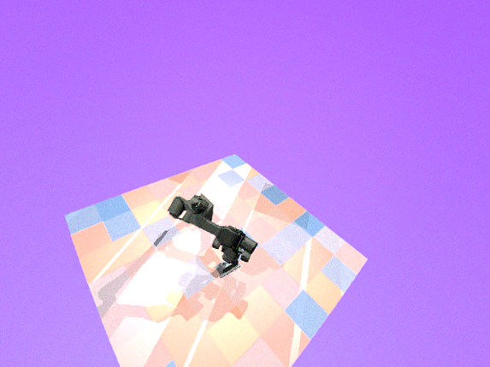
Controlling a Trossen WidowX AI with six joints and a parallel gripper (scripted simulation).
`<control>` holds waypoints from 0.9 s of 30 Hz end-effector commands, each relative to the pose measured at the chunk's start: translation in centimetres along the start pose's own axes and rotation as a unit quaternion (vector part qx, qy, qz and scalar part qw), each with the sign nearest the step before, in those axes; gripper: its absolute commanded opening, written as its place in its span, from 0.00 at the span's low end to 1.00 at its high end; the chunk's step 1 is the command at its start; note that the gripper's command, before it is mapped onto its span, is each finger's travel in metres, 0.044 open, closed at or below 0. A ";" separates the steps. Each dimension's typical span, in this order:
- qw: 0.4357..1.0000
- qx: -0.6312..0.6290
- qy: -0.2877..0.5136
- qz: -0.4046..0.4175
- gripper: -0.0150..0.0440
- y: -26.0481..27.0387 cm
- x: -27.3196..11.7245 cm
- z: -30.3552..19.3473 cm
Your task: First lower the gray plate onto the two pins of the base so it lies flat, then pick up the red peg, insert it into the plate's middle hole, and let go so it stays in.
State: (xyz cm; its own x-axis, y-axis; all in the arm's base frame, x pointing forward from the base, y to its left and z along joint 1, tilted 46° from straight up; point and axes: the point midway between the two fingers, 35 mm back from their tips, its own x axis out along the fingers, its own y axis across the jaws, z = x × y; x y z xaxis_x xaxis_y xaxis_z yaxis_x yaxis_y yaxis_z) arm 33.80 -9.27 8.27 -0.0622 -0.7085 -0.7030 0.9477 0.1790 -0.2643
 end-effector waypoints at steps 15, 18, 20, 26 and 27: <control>1.000 -0.004 -0.002 0.000 0.51 -0.1 -0.4 -0.1; 1.000 -0.005 -0.002 0.000 0.51 -0.1 -0.5 -0.1; 1.000 -0.005 -0.002 0.000 0.51 -0.2 -0.6 -0.2; 1.000 -0.005 -0.002 0.000 0.51 -0.3 -0.9 -0.3; 1.000 -0.005 -0.002 0.000 0.51 -0.3 -0.9 -0.3</control>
State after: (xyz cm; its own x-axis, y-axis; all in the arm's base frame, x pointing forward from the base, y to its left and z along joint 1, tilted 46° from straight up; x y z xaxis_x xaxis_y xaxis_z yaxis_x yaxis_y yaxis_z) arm 33.46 -8.67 8.56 -0.0662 -0.7105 -0.7006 0.9425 0.1861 -0.2777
